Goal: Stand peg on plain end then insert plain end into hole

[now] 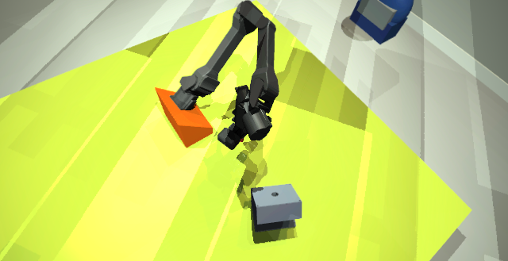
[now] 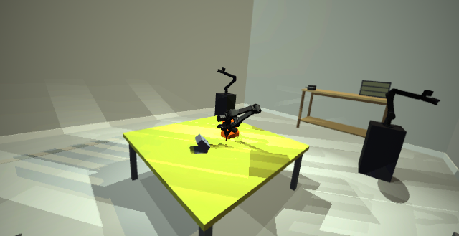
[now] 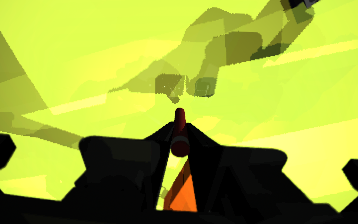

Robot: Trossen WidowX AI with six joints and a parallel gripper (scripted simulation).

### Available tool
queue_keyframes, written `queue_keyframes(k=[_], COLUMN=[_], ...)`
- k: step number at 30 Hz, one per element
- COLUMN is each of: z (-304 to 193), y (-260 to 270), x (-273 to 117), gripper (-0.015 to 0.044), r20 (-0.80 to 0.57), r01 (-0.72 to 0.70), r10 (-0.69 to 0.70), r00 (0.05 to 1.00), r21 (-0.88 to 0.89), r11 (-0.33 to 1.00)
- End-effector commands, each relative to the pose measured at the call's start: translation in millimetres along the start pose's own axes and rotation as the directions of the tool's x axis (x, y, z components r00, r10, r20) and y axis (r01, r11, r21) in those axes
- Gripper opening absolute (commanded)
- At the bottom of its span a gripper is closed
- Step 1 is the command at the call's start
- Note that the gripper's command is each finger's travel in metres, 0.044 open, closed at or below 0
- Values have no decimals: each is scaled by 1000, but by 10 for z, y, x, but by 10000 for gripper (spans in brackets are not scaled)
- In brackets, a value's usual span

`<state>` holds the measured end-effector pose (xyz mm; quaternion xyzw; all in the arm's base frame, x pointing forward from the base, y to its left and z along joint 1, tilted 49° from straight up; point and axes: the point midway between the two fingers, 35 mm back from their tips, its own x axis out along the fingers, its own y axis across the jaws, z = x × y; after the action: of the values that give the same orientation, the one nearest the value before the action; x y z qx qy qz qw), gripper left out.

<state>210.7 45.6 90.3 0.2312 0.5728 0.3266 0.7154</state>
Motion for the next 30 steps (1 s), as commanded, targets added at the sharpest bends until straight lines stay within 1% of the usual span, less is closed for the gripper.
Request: queue_keyframes(k=[1,8,15,22,30], z=[2,3,4,6,7], y=[-8,-10,-13,-15,-17], x=[-17,-40,-64,-88,-115], gripper=[0,0,0,0,0], r20=[-1,-1,-1,-1,-1], r01=[4,4,4,4,4], r10=[-4,-4,-4,-4,-4], r00=[1000,1000,1000,1000,1000], r21=[97,281,455,613,767], r11=[995,960,891,790,642])
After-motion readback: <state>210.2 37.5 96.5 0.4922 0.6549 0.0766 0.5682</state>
